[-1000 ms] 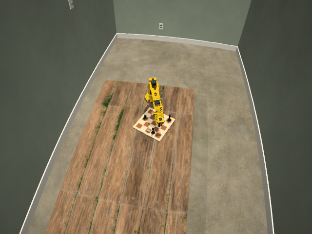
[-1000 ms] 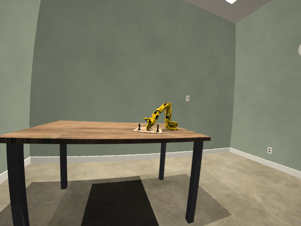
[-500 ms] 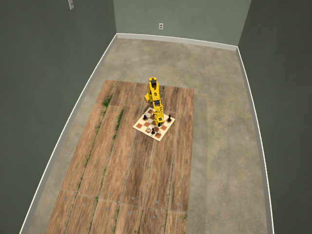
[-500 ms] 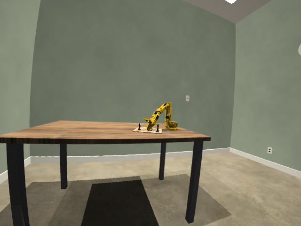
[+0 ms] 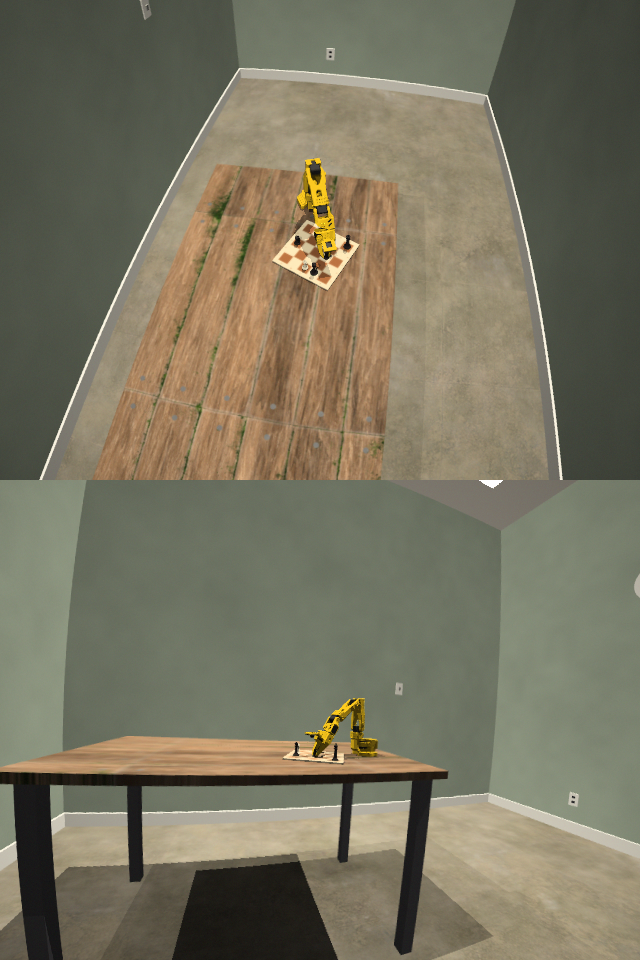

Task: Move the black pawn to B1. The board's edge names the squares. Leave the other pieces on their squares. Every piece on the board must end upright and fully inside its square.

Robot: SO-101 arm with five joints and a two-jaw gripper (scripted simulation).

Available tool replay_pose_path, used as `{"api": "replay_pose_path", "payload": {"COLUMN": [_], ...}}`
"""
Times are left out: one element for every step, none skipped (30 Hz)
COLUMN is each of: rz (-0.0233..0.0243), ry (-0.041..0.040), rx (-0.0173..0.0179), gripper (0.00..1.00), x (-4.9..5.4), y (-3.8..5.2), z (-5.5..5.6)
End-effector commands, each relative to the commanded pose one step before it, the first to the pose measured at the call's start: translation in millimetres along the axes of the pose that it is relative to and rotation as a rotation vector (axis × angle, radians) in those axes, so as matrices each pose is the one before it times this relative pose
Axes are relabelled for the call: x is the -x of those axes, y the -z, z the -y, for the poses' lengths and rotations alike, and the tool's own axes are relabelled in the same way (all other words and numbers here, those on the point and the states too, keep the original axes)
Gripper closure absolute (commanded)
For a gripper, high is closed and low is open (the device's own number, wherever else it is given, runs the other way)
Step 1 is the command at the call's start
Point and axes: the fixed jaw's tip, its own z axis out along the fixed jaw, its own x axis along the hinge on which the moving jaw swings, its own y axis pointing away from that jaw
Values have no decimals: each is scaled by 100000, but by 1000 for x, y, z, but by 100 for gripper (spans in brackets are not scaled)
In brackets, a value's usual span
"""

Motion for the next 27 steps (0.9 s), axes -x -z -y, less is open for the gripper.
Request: {"api": "replay_pose_path", "payload": {"rz": [-236,3,4,8,8,9,6,0,0,5,2,1,-1,1,-1,1,-1,1,-1,1,-1,0,-1,0,0,0,-1], "ry": [-1503,2,5,7,9,9,7,0,0,5,2,0,0,0,0,0,0,0,0,1,1,1,1,1,0,0,1], "rx": [-258,2,3,5,5,6,5,0,0,3,1,0,0,0,0,-1,-5,-11,-18,-24,-30,-33,-35,-33,0,0,-30], "gripper": [91,91,91,91,91,91,91,91,91,91,91,91,91,91,91,91,91,91,91,91,91,91,91,91,91,91,91], "x": [-321,244,515,757,889,888,746,0,0,509,237,43,-1,1,-1,1,-1,1,-1,1,-1,1,-1,1,0,0,-1], "y": [1891,125,266,396,473,481,411,0,0,284,133,24,0,0,0,0,-1,0,-2,-1,-2,-2,-3,-2,0,0,-2], "z": [1551,-8,-15,-23,-26,-27,-22,0,0,-16,-7,-2,1,-1,1,3,23,53,88,120,148,164,171,164,0,0,148]}}
